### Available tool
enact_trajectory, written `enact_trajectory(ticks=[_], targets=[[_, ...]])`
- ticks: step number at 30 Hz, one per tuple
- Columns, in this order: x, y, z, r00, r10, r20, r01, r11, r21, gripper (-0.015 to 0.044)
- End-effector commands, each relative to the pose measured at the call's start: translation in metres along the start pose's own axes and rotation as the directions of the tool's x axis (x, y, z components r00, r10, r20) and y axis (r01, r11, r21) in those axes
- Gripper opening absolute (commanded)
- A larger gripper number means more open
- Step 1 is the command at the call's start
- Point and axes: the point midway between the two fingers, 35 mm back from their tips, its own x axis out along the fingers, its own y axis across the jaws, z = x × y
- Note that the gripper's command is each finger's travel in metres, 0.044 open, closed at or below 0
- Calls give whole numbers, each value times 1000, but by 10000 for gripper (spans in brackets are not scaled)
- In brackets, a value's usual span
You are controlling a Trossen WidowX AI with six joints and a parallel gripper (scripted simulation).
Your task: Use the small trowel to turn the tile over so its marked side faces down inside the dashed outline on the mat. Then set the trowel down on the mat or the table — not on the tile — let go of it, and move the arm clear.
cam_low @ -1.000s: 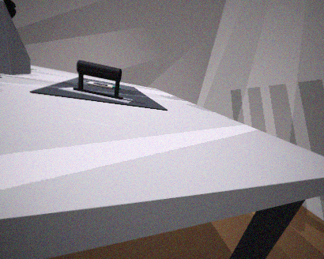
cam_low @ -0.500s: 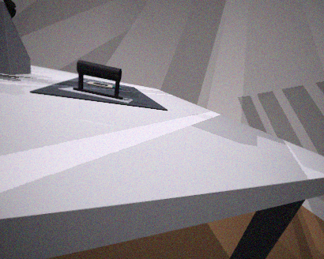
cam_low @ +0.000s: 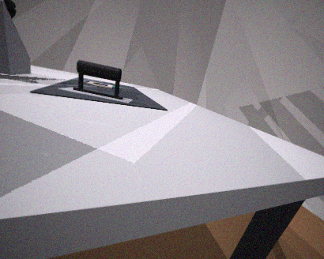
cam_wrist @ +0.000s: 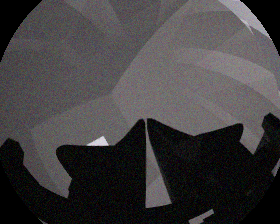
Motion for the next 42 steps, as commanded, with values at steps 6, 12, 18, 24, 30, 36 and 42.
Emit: enact_trajectory(ticks=[6,12,18,24,30,36,42], targets=[[0,0,0,1000,0,0,0,1000,0,100],[0,0,0,1000,0,0,0,1000,0,100],[0,0,0,1000,0,0,0,1000,0,100],[0,0,0,1000,0,0,0,1000,0,74],[0,0,0,1000,0,0,0,1000,0,0],[0,0,0,1000,0,0,0,1000,0,0],[0,0,0,1000,0,0,0,1000,0,79]])
